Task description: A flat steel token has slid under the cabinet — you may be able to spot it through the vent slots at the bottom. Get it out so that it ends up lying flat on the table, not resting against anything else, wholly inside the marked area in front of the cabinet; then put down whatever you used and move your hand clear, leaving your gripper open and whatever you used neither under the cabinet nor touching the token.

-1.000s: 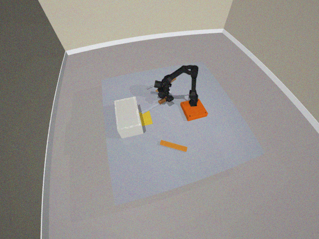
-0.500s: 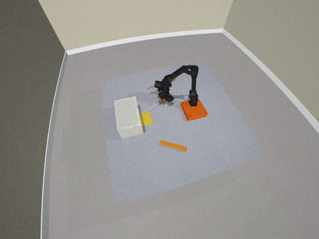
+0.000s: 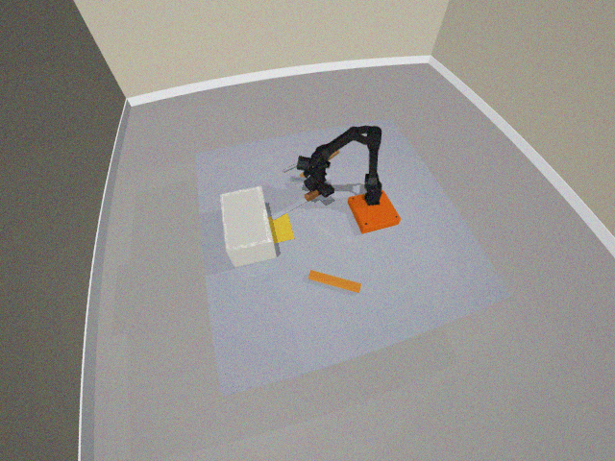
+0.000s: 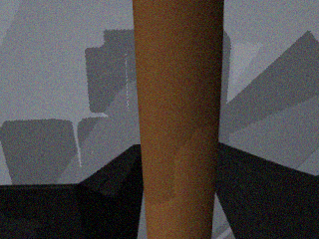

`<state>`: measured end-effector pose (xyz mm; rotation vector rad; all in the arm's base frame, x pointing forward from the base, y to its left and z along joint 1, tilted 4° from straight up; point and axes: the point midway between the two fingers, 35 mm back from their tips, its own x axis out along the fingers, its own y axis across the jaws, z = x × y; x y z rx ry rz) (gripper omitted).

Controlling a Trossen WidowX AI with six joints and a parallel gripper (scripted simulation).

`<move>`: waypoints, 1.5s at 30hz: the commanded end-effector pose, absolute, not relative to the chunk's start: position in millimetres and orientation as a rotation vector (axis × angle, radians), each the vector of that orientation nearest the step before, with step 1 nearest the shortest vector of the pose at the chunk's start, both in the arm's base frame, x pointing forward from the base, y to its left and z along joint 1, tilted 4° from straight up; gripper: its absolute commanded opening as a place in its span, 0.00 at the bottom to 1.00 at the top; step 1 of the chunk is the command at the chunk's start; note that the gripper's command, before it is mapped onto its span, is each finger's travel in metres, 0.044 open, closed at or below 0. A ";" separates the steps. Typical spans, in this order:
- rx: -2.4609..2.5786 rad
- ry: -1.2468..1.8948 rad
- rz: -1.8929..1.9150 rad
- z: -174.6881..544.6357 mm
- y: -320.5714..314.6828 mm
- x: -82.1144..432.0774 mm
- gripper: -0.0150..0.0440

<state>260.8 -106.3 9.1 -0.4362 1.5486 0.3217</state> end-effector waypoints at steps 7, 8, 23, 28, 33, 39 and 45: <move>-0.432 1.549 0.314 9.1 -98.9 277.5 0.25; -0.432 1.549 0.314 9.1 -98.2 278.9 0.25; -0.429 1.549 0.312 8.6 -87.6 299.1 0.25; -0.428 1.548 0.312 8.5 -84.3 305.5 0.25; -0.428 1.548 0.312 8.3 -81.2 311.7 0.25; -0.427 1.547 0.312 8.2 -77.4 319.1 0.25; -0.427 1.546 0.312 8.1 -73.8 326.2 0.25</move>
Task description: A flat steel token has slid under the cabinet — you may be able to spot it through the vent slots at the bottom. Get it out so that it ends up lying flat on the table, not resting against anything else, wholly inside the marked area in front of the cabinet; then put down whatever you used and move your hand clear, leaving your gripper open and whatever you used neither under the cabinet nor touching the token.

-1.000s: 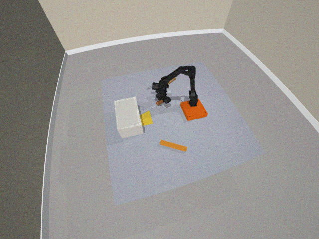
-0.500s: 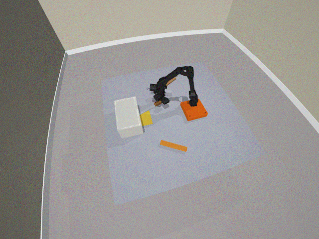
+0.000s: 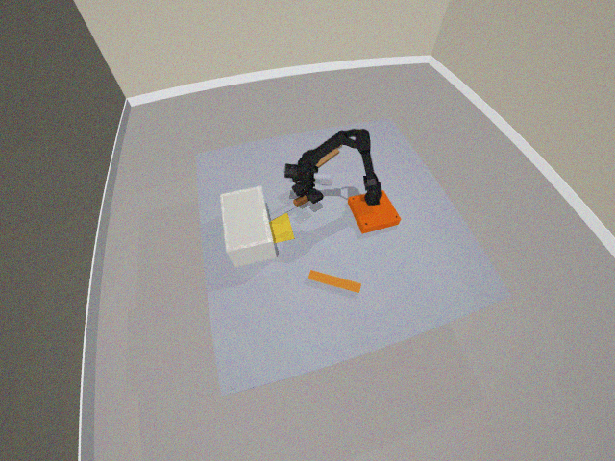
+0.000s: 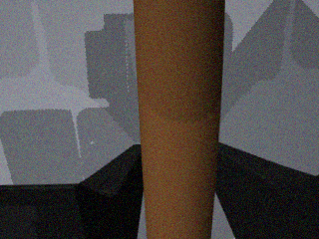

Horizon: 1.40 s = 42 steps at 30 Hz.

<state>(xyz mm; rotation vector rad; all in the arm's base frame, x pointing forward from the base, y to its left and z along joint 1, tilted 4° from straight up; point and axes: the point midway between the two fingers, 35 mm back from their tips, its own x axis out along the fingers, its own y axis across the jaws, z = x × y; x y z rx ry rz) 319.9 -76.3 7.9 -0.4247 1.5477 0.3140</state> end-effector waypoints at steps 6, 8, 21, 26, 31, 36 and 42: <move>-0.427 1.546 0.312 8.1 -70.4 333.2 0.25; -0.427 1.546 0.312 8.1 -69.2 335.5 0.25; -0.426 1.544 0.312 7.9 -62.2 349.8 0.25; -0.426 1.544 0.312 7.9 -59.5 355.2 0.25; -0.426 1.543 0.312 7.9 -57.0 360.4 0.25; -0.426 1.543 0.312 7.9 -54.5 365.6 0.25; -0.426 1.542 0.312 7.9 -51.6 371.6 0.25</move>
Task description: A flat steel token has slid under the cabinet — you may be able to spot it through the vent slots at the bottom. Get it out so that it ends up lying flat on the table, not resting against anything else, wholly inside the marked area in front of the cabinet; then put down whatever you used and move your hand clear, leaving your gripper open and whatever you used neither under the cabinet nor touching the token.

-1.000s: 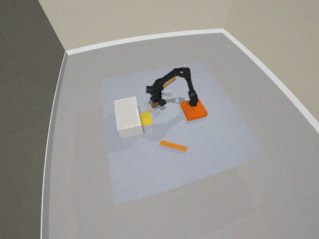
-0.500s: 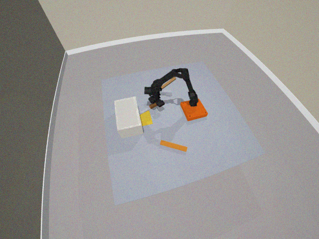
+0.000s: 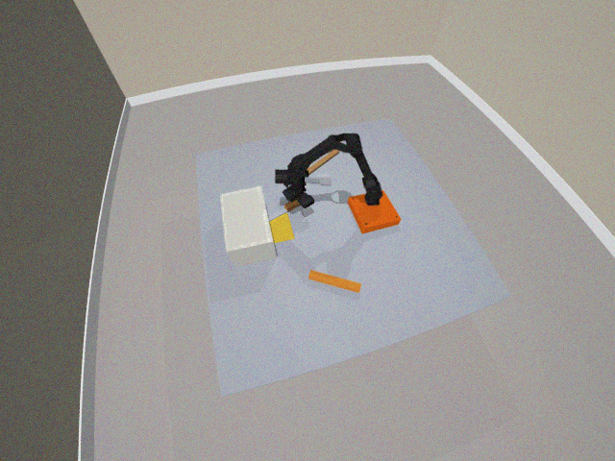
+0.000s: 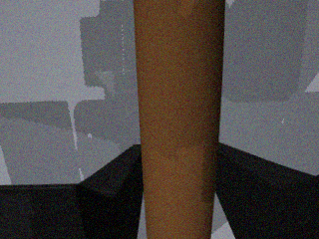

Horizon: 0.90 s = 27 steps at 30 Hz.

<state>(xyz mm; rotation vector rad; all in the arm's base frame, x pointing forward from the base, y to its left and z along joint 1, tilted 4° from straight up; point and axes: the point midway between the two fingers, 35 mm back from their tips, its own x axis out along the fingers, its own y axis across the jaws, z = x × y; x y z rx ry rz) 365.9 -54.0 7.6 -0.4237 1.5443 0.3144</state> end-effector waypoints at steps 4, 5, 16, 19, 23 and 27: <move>-0.426 1.542 0.312 7.9 -49.7 375.5 0.25; -0.426 1.542 0.312 7.9 -49.2 376.5 0.25; -0.425 1.541 0.312 7.9 -44.1 387.0 0.25; -0.425 1.541 0.312 7.9 -42.7 389.9 0.25; -0.425 1.540 0.313 7.9 -40.9 393.5 0.25; -0.425 1.540 0.313 8.0 -39.1 397.1 0.25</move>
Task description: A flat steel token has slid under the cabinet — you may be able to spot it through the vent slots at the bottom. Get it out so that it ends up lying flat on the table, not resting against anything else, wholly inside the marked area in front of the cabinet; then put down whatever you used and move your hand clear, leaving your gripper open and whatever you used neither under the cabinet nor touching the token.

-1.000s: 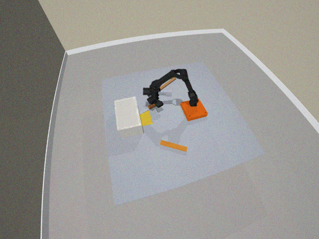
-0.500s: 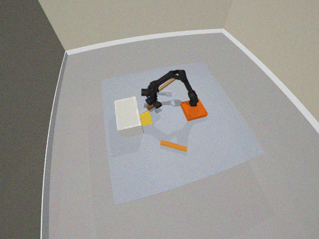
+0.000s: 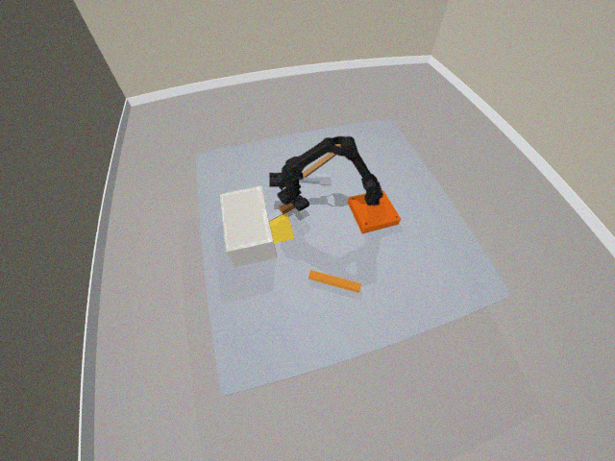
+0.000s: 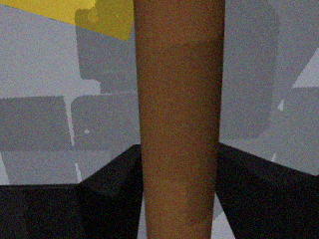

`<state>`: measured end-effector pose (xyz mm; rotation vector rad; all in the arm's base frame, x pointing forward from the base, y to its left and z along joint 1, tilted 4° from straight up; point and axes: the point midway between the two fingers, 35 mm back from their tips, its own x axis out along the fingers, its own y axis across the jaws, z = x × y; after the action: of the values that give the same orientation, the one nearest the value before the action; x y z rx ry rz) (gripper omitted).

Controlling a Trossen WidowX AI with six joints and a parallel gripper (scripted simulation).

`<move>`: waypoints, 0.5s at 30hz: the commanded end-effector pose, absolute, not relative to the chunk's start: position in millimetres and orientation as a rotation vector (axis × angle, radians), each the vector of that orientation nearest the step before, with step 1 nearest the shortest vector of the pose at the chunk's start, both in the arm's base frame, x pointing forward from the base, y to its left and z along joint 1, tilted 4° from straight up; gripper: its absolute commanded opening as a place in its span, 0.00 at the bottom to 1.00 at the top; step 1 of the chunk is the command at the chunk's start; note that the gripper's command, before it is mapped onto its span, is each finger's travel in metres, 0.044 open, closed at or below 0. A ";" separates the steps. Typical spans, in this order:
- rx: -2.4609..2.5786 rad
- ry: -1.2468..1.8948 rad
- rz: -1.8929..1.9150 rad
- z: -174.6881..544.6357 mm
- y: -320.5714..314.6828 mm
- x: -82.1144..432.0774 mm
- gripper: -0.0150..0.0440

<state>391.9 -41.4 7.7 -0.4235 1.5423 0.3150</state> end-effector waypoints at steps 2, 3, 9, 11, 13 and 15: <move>-0.425 1.540 0.313 8.0 -38.2 398.9 0.25; -0.425 1.540 0.313 8.0 -37.8 399.8 0.25; -0.425 1.539 0.313 8.0 -35.1 405.0 0.25; -0.425 1.539 0.313 8.0 -34.2 406.7 0.25; -0.425 1.539 0.313 7.9 -33.3 408.4 0.25; -0.425 1.539 0.313 7.9 -32.4 410.1 0.25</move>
<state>405.1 -34.8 7.7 -0.4234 1.5412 0.3150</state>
